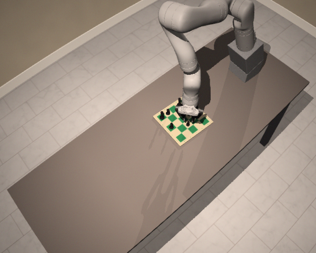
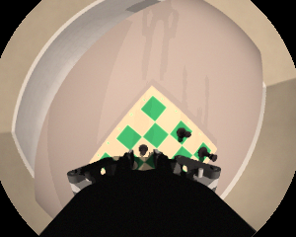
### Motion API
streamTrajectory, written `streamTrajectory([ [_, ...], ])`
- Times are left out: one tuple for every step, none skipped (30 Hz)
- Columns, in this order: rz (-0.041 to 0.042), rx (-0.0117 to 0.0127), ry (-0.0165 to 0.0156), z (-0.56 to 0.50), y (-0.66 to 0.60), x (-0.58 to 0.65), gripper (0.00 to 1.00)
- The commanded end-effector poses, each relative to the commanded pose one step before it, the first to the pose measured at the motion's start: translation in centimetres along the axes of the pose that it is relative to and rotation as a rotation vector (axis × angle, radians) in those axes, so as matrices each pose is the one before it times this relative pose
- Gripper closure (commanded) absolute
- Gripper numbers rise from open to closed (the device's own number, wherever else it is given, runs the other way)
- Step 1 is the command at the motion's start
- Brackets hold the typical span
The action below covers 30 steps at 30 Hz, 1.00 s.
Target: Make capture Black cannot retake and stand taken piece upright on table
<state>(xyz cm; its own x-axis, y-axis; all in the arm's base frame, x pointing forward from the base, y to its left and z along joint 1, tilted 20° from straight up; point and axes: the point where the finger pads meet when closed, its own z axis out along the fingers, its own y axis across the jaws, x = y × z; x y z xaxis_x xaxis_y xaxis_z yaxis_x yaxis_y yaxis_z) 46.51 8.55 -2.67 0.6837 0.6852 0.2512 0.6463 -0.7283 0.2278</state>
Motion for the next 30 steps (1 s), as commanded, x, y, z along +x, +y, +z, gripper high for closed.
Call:
streamTrajectory([
  [0.00002,-0.00055,0.00106,0.008,0.025,0.046,0.66],
  [-0.00001,0.0,-0.00001,0.053,0.0,0.0,0.66],
  [-0.00001,0.0,-0.00001,0.073,0.0,0.0,0.66],
  [0.0,0.0,0.0,0.093,0.0,0.0,0.66],
  [0.00001,0.0,0.00001,0.114,0.0,0.0,0.66],
  [0.0,0.0,0.0,0.134,0.0,0.0,0.66],
  [-0.00001,0.0,-0.00002,0.153,0.0,0.0,0.66],
  [0.0,0.0,0.0,0.0,0.0,0.0,0.66],
  [0.0,0.0,0.0,0.0,0.0,0.0,0.66],
  [0.00001,0.0,0.00001,0.169,0.0,0.0,0.66],
  [0.0,0.0,0.0,0.183,0.0,0.0,0.66],
  [-0.00001,0.0,-0.00001,0.194,0.0,0.0,0.66],
  [0.00002,0.00001,0.00002,0.201,0.0,0.0,0.66],
  [-0.00002,-0.00001,-0.00002,0.206,0.0,0.0,0.66],
  [0.00001,0.0,0.00001,0.206,0.0,0.0,0.66],
  [-0.00001,0.0,-0.00001,0.204,0.0,0.0,0.66],
  [0.0,0.0,0.0,0.197,0.0,0.0,0.66],
  [0.00002,0.0,0.00002,0.187,0.0,0.0,0.66],
  [0.00002,0.00001,0.00001,0.174,0.0,0.0,0.66],
  [0.00003,0.00001,0.00003,0.157,-0.001,0.0,0.66],
  [0.00001,0.0,0.00001,0.139,0.0,0.0,0.66],
  [-0.00001,0.0,-0.00001,0.119,0.0,0.0,0.66],
  [0.0,0.0,0.0,0.098,0.0,0.0,0.66],
  [0.0,0.0,0.0,0.076,0.0,0.0,0.66],
  [0.0,0.0,0.0,0.0,0.0,0.0,0.66],
  [0.0,0.0,0.0,0.0,0.0,0.0,0.66],
  [0.0,0.0,0.0,0.055,0.0,0.0,0.66],
  [0.0,0.0,0.0,0.036,0.0,0.0,0.66],
  [0.0,0.0,0.0,0.02,0.0,0.0,0.66],
  [0.0,0.0,0.0,0.008,0.0,0.0,0.66],
])
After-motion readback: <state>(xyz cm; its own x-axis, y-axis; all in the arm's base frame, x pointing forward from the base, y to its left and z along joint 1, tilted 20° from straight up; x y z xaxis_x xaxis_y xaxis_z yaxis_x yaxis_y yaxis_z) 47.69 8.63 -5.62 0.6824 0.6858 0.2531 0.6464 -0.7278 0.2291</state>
